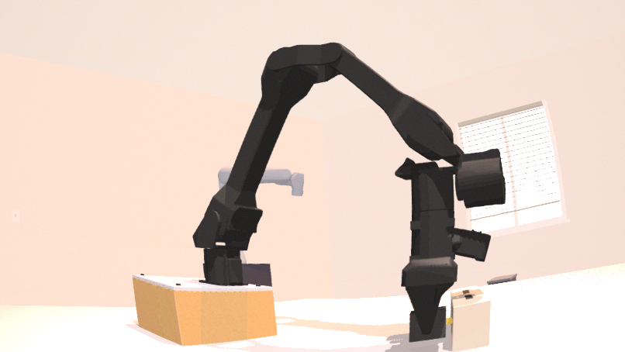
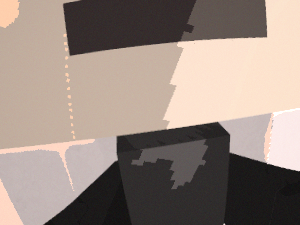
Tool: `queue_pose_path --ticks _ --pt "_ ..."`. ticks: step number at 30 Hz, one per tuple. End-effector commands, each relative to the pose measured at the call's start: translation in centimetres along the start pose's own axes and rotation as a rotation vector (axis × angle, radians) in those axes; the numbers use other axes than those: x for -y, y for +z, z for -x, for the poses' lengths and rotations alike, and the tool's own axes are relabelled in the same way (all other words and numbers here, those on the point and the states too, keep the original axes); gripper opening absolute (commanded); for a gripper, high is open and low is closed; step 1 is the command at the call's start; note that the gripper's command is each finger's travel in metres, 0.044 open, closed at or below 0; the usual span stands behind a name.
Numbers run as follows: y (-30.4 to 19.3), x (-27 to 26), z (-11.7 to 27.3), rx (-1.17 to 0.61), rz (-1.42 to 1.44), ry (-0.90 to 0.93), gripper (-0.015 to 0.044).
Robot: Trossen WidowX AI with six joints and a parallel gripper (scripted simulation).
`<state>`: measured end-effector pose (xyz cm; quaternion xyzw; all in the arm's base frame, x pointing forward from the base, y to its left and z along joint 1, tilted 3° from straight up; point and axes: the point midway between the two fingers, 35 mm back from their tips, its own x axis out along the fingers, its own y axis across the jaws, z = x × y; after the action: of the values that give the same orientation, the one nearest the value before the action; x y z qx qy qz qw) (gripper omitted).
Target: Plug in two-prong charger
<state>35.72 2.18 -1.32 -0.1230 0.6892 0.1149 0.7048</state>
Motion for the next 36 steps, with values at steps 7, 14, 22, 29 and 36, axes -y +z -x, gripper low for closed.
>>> queue_pose_path --ticks 7,14,22,29,36 --pt "0.4 0.0 0.1 0.003 -0.006 0.003 0.0" --pt "0.6 0.0 0.1 0.003 -0.006 0.003 0.0" --pt "0.9 0.0 0.1 0.003 -0.006 0.003 0.0" --pt "1.2 0.0 0.2 0.004 -0.006 0.003 0.0" --pt "1.5 0.0 0.2 0.004 -0.006 0.003 0.0"
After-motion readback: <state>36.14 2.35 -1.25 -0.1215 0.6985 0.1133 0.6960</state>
